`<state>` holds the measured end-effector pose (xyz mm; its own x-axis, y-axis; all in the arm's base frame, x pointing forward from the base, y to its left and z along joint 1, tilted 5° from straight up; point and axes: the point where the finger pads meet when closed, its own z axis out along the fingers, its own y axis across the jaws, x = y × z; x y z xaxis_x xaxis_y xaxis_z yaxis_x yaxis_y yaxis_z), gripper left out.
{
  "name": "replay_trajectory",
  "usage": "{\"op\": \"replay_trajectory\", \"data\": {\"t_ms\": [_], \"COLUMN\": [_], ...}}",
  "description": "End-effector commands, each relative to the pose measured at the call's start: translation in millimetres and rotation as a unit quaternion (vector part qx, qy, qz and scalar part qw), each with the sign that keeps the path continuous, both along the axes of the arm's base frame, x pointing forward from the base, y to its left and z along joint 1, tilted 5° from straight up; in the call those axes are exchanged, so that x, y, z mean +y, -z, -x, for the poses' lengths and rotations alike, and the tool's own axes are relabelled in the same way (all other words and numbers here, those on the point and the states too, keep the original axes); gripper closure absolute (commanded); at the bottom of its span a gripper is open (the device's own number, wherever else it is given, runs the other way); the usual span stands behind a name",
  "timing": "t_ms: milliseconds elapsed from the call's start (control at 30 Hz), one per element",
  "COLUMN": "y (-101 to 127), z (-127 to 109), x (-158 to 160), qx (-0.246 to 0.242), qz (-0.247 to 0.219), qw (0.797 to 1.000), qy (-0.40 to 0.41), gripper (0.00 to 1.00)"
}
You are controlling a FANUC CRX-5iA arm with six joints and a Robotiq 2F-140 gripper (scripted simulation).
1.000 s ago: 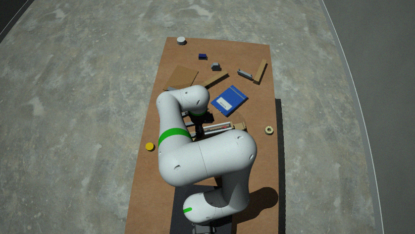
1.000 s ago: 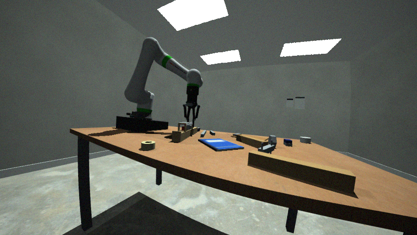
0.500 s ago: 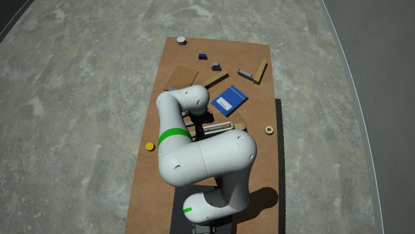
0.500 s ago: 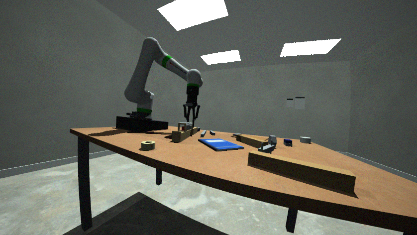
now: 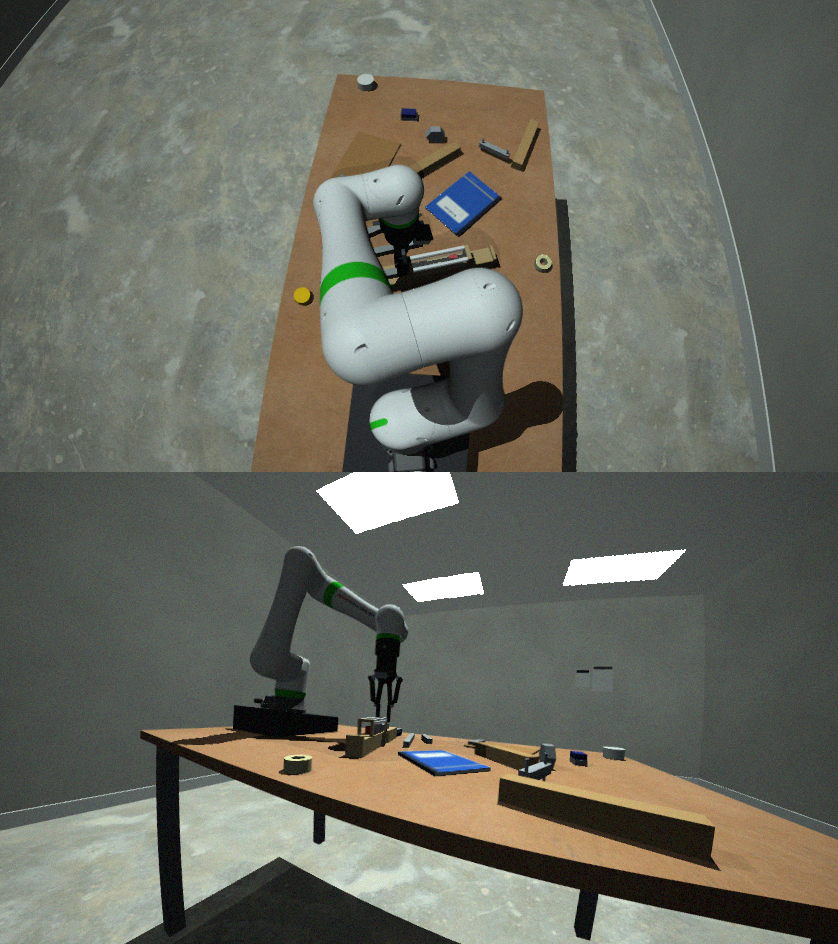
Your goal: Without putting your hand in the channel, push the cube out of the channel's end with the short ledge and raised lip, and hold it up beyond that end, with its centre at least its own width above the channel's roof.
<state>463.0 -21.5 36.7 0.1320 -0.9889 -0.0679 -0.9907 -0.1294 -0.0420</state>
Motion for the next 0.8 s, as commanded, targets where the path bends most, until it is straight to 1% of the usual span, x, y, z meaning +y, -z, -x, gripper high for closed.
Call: {"op": "replay_trajectory", "data": {"t_ms": [0, 33, 100, 767], "y": [-35.8, -41.4, -44.5, -44.5], "z": [0.5, 0.7, 0.8, 0.8], "x": [-2.6, -3.0, -3.2, -3.2], "qx": [-0.001, -0.001, -0.001, -0.001], "qz": [0.000, 0.000, 0.000, 0.000], "qw": [1.000, 1.000, 1.000, 1.000], "qy": [0.000, 0.000, 0.000, 0.000], "gripper": [0.70, 0.70, 0.70, 0.70]}}
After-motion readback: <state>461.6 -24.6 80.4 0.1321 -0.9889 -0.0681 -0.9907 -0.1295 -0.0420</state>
